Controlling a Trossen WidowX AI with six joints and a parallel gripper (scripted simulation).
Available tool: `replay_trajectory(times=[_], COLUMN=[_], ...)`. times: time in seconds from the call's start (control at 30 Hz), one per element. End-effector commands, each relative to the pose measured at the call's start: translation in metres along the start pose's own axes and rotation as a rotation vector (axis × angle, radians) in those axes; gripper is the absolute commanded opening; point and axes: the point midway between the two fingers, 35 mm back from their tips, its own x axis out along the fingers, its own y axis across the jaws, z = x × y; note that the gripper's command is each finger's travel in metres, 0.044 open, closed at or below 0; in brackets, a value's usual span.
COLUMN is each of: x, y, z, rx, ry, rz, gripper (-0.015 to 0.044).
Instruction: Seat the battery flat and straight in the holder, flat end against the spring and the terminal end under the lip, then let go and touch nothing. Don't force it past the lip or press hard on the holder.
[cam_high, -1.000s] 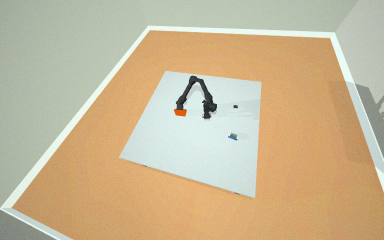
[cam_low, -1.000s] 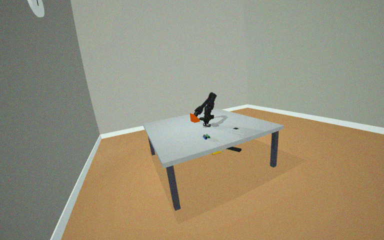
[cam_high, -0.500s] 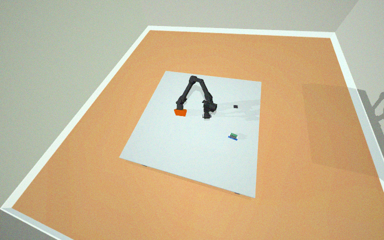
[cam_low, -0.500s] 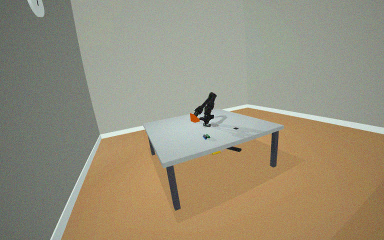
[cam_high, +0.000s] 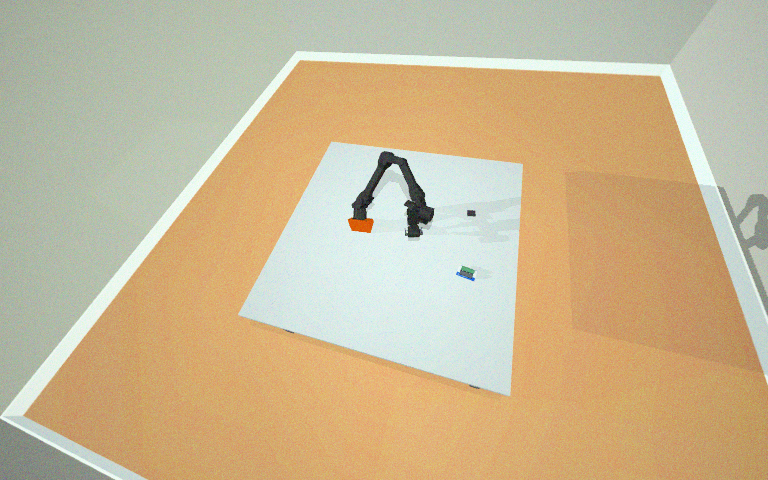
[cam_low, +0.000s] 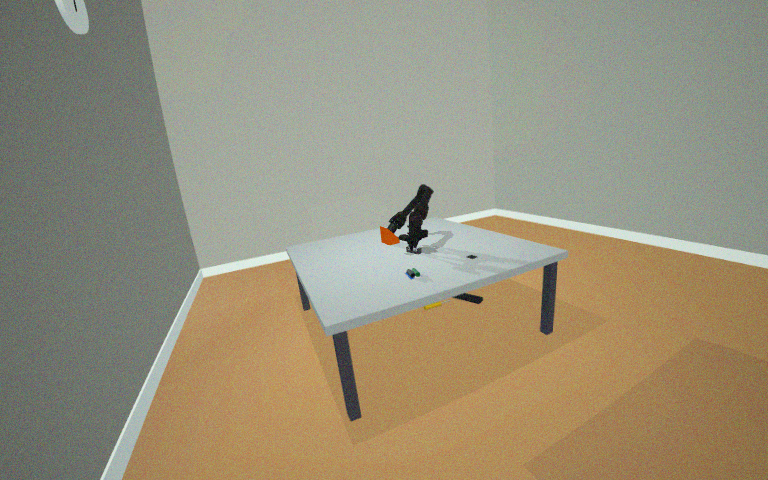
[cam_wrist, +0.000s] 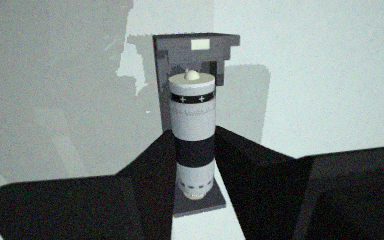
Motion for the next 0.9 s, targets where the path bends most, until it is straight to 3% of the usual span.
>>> replay_trajectory(times=[0.0,0.87], x=[0.002,0.001], y=[0.0,0.0], z=[-0.004,0.013], rx=[0.004,0.002], ry=[0.01,0.002], rz=[0.0,-0.004], gripper=[0.007,0.007])
